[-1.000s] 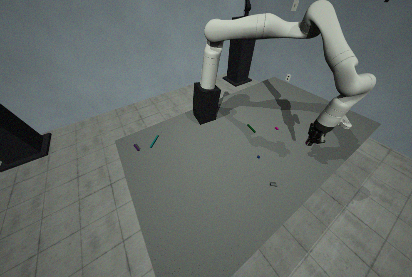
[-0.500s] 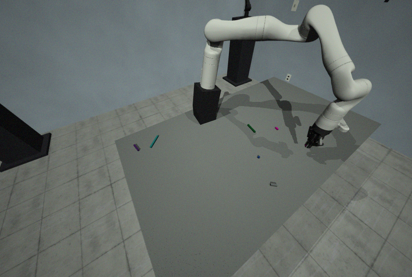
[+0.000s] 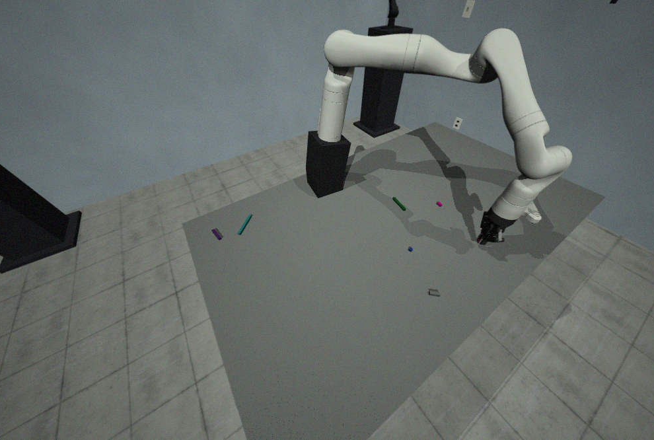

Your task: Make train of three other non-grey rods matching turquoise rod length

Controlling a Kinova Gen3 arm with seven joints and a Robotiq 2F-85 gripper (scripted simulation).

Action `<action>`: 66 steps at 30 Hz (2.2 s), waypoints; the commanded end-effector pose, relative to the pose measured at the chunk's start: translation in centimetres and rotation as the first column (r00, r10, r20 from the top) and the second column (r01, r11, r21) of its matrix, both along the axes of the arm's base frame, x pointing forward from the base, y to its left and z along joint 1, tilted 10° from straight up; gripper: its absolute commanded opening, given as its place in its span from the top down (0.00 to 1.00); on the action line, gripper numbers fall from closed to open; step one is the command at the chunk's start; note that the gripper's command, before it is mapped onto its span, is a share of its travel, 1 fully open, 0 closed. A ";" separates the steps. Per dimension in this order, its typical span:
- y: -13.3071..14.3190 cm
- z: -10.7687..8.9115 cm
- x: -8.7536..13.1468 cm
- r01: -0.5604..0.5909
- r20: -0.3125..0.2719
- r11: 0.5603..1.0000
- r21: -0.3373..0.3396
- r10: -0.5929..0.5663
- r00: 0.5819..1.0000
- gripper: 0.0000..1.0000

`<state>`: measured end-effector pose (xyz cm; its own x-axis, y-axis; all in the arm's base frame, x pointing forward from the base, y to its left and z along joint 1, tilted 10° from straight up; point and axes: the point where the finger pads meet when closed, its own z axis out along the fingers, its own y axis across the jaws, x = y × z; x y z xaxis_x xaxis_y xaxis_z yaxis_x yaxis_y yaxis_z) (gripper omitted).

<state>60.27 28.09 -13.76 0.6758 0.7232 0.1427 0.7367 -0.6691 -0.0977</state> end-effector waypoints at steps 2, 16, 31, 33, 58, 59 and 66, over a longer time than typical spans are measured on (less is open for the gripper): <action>-0.2 -1.3 -0.1 -0.001 -0.006 1.000 -0.006 0.001 1.000 0.95; -0.1 -1.6 -0.1 -0.001 -0.006 1.000 -0.006 0.001 1.000 0.95; -0.1 -1.6 -0.1 -0.001 -0.006 1.000 -0.006 0.001 1.000 0.95; -0.1 -1.6 -0.1 -0.001 -0.006 1.000 -0.006 0.001 1.000 0.95; -0.1 -2.1 -0.1 -0.001 -0.006 1.000 -0.006 0.001 1.000 0.95; 0.0 -2.2 -0.1 -0.001 -0.006 1.000 -0.006 0.001 1.000 0.95; 0.0 -2.7 -0.1 -0.001 -0.006 1.000 -0.006 0.001 1.000 0.95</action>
<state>60.16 28.15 -16.37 0.6760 0.7246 0.1341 0.7367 -0.6690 -0.0986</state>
